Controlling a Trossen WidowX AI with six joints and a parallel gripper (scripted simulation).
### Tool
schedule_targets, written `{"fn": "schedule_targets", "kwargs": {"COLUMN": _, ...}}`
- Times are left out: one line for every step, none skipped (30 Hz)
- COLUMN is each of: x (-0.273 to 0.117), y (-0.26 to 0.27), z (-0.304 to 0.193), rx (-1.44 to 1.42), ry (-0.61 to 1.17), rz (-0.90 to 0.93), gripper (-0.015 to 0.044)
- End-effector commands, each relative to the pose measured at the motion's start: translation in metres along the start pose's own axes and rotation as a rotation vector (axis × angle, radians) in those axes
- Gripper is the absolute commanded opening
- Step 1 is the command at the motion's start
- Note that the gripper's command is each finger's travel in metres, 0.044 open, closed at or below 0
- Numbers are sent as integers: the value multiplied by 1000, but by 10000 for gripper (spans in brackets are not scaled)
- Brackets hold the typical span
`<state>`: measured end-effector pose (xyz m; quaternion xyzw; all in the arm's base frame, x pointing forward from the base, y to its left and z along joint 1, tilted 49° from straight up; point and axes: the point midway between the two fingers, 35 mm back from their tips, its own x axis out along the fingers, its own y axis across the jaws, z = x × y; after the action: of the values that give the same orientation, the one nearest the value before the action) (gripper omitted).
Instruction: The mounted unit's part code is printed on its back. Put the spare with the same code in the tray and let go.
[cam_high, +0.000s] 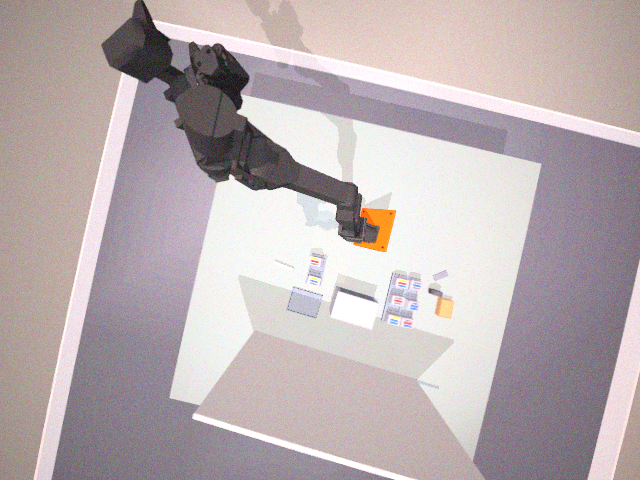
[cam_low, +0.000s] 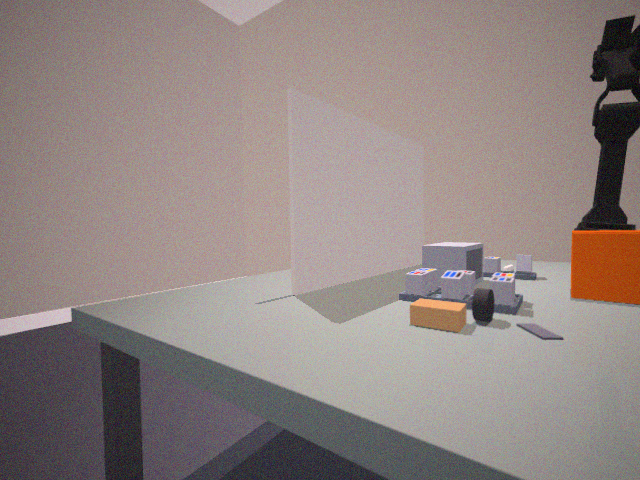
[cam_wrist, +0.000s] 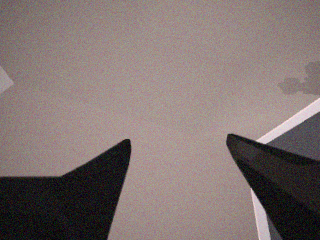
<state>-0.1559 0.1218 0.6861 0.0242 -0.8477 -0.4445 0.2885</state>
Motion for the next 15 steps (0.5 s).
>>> {"fn": "schedule_targets", "kwargs": {"x": 0, "y": 0, "z": 0, "rx": 0, "ry": 0, "rz": 0, "gripper": 426}}
{"fn": "schedule_targets", "kwargs": {"x": 0, "y": 0, "z": 0, "rx": 0, "ry": 0, "rz": 0, "gripper": 440}}
{"fn": "schedule_targets", "kwargs": {"x": 0, "y": 0, "z": 0, "rx": 0, "ry": 0, "rz": 0, "gripper": 440}}
{"fn": "schedule_targets", "kwargs": {"x": 0, "y": 0, "z": 0, "rx": 0, "ry": 0, "rz": 0, "gripper": 440}}
{"fn": "schedule_targets", "kwargs": {"x": 0, "y": 0, "z": 0, "rx": 0, "ry": 0, "rz": 0, "gripper": 440}}
{"fn": "schedule_targets", "kwargs": {"x": 0, "y": 0, "z": 0, "rx": 0, "ry": 0, "rz": 0, "gripper": 440}}
{"fn": "schedule_targets", "kwargs": {"x": 0, "y": 0, "z": -1, "rx": -4, "ry": 3, "rz": 1, "gripper": 440}}
{"fn": "schedule_targets", "kwargs": {"x": 2, "y": -1, "z": -6, "rx": -18, "ry": 12, "rz": 3, "gripper": 440}}
{"fn": "schedule_targets", "kwargs": {"x": 4, "y": -3, "z": -13, "rx": -40, "ry": 28, "rz": 7, "gripper": 440}}
{"fn": "schedule_targets", "kwargs": {"x": 6, "y": -6, "z": -22, "rx": -68, "ry": 47, "rz": 11, "gripper": 440}}
{"fn": "schedule_targets", "kwargs": {"x": 9, "y": -11, "z": -33, "rx": -95, "ry": 73, "rz": 7, "gripper": 440}}
{"fn": "schedule_targets", "kwargs": {"x": 13, "y": -19, "z": -47, "rx": -122, "ry": 107, "rz": -10, "gripper": 440}}
{"fn": "schedule_targets", "kwargs": {"x": 17, "y": -28, "z": -61, "rx": -149, "ry": 142, "rz": -27, "gripper": 440}}
{"fn": "schedule_targets", "kwargs": {"x": 20, "y": -37, "z": -75, "rx": -176, "ry": 178, "rz": -43, "gripper": 440}}
{"fn": "schedule_targets", "kwargs": {"x": 21, "y": -45, "z": -89, "rx": -202, "ry": 214, "rz": -58, "gripper": 440}}
